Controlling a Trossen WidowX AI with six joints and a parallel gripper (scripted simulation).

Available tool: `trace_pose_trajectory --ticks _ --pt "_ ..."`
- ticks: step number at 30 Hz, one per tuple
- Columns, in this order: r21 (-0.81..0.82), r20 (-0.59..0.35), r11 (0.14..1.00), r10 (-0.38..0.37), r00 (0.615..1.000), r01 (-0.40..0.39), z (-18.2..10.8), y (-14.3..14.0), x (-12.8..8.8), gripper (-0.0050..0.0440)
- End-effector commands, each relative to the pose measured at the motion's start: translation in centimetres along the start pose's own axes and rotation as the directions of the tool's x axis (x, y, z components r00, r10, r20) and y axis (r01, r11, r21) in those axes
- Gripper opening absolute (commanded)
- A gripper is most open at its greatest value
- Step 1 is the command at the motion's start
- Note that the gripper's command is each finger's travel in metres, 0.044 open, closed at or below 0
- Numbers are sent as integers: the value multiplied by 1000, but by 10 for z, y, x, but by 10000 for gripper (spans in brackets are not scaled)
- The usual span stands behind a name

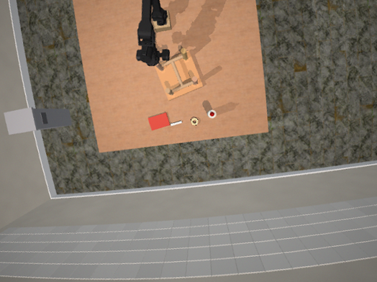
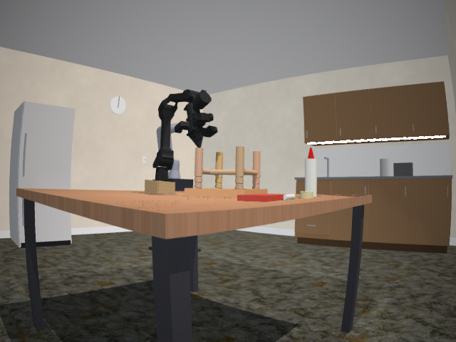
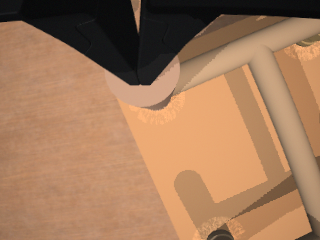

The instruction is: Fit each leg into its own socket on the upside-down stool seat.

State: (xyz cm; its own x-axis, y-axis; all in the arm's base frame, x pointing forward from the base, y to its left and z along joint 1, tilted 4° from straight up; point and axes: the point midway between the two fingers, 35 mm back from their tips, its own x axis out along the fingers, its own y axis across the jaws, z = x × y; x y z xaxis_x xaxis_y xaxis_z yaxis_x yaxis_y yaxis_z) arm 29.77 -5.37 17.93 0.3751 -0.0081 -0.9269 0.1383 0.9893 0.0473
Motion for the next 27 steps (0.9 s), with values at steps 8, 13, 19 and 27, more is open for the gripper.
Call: trace_pose_trajectory --ticks 8,13,19,27 --pt "5 -80 1000 12 997 -12 -11 2 28 0" --pt "5 -78 1000 12 997 -12 -10 1 26 0" --pt "4 -70 1000 11 997 -11 -7 1 21 0" --pt "3 -52 1000 8 999 -8 -2 1 9 0"
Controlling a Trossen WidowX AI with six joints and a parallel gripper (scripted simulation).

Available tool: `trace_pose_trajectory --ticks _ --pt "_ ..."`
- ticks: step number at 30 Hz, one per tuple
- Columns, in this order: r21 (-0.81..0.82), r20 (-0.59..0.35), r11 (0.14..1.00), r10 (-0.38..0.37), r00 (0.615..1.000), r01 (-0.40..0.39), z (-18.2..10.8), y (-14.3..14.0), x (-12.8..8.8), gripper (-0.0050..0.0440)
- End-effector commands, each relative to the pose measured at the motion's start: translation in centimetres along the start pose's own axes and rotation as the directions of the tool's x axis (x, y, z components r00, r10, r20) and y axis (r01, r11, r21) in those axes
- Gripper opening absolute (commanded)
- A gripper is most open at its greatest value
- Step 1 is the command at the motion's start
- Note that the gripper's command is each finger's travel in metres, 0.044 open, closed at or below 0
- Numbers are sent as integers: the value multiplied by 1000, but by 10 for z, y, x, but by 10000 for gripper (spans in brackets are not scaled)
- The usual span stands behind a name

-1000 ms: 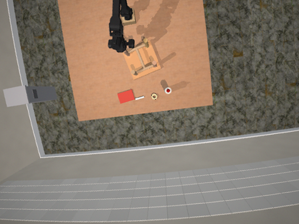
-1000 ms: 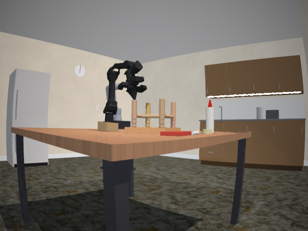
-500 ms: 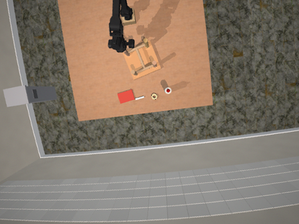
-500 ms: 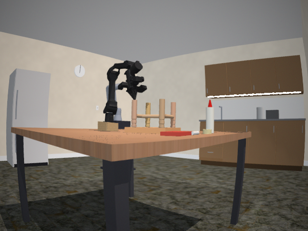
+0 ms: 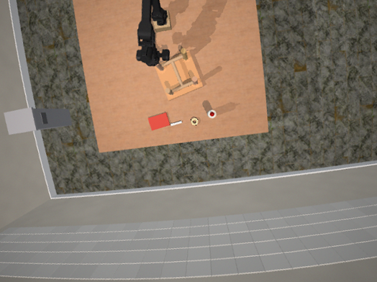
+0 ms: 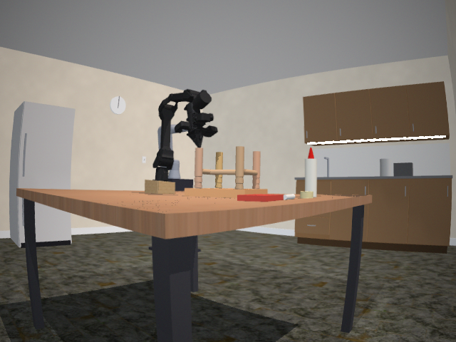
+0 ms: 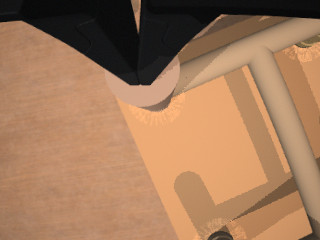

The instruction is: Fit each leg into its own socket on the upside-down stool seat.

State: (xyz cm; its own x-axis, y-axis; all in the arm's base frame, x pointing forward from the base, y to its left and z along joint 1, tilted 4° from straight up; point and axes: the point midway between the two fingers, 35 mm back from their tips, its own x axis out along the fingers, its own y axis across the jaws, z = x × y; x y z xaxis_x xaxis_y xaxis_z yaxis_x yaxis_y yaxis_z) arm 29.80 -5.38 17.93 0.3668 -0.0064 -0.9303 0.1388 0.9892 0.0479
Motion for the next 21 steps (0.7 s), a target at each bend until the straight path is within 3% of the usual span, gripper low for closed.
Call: trace_pose_trajectory --ticks 1,21 --pt "2 -41 1000 7 999 -7 -2 1 7 0" --pt "0 -3 1000 1 1000 -1 7 0 -19 0"
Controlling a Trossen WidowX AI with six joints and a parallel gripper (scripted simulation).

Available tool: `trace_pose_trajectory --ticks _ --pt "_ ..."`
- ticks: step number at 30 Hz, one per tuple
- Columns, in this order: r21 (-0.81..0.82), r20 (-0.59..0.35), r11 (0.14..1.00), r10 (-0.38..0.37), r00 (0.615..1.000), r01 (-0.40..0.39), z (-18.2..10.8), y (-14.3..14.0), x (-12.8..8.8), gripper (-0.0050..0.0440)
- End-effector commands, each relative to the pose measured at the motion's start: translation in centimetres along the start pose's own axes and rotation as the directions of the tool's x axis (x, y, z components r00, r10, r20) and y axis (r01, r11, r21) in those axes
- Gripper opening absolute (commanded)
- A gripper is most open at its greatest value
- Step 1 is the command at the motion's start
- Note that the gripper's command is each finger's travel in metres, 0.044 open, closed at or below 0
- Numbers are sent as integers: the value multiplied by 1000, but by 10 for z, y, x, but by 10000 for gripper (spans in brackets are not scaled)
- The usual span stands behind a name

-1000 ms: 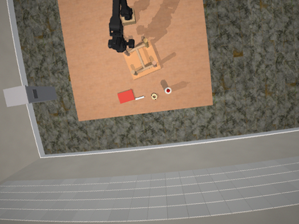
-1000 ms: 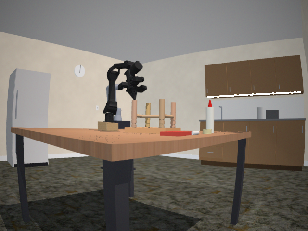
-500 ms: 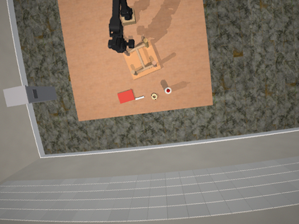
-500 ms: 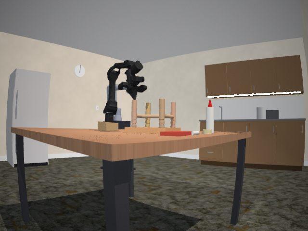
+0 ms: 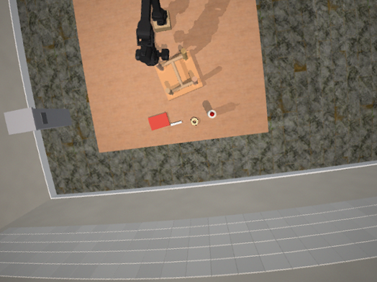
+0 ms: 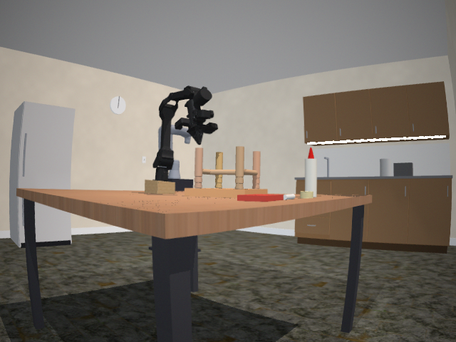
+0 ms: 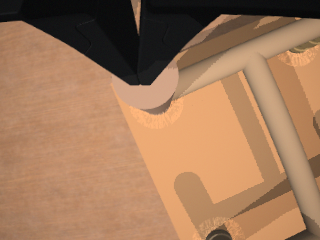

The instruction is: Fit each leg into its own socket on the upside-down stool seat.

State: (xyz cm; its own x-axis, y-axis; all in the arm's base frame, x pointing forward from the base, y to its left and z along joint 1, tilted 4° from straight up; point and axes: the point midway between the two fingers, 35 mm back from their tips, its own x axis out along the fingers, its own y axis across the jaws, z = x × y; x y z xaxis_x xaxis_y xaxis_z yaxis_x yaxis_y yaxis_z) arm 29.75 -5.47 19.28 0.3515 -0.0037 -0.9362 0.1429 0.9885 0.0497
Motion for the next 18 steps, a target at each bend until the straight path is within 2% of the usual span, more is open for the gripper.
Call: trace_pose_trajectory --ticks 1,8,10,16,18 --pt "-5 14 1000 1 1000 -1 3 0 -7 0" --pt "-5 26 1000 -1 1000 1 5 0 -16 0" --pt "-8 14 1000 1 1000 -1 3 2 -11 0" --pt "-208 -12 976 65 998 -66 -9 66 -21 0" --pt "-208 -12 976 65 998 -66 -9 66 -21 0"
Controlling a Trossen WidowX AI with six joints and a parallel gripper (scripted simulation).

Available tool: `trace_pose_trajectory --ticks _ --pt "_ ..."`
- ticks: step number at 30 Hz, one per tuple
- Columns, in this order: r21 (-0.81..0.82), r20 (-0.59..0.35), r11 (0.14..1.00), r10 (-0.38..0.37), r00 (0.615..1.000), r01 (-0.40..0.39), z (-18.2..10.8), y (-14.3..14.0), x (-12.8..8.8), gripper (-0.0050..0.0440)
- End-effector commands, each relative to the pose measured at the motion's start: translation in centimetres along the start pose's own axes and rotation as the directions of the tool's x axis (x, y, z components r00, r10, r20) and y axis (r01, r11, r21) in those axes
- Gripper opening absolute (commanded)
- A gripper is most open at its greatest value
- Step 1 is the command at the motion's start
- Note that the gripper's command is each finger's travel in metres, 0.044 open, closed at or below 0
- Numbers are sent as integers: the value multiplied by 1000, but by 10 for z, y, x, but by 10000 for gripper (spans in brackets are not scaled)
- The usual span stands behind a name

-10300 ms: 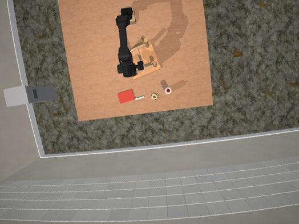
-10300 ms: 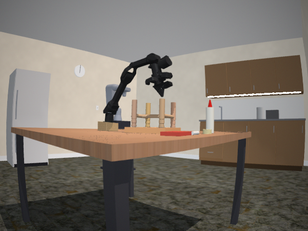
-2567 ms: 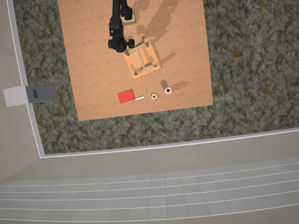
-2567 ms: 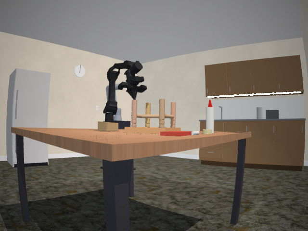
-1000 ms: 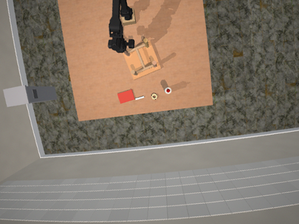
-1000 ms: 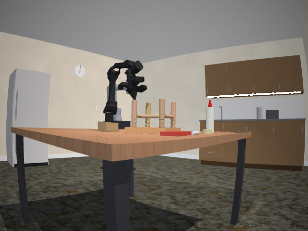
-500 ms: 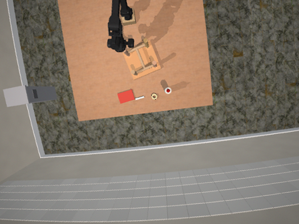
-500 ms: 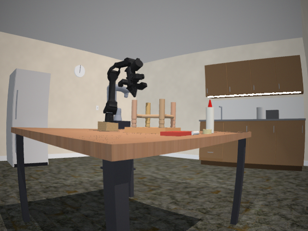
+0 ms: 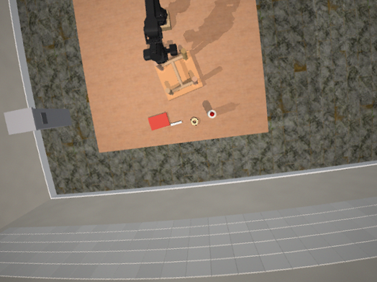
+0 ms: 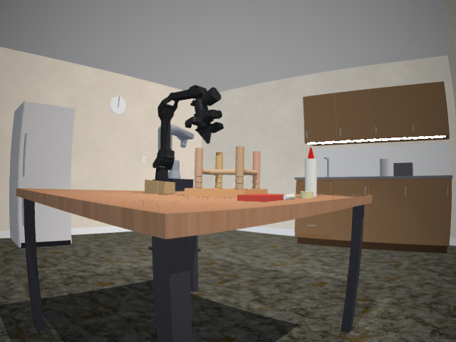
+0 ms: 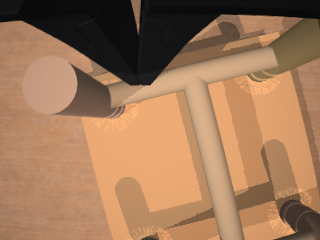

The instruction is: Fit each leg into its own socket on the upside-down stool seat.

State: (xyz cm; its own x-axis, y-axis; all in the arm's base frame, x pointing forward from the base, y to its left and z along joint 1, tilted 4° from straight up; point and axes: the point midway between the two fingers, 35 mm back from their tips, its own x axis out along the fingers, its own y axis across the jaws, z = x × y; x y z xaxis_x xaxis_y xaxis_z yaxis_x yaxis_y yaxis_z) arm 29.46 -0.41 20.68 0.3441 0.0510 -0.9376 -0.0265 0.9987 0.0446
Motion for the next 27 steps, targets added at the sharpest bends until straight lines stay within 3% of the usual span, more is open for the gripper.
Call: trace_pose_trajectory --ticks 1,11,20,27 --pt "-93 0 995 26 1000 -25 -3 30 -8 0" --pt "-383 -61 915 112 992 -127 -35 117 -28 0" --pt "-388 -63 913 114 992 -129 -36 118 -28 0" --pt "-388 -63 912 114 992 -129 -44 118 -5 0"
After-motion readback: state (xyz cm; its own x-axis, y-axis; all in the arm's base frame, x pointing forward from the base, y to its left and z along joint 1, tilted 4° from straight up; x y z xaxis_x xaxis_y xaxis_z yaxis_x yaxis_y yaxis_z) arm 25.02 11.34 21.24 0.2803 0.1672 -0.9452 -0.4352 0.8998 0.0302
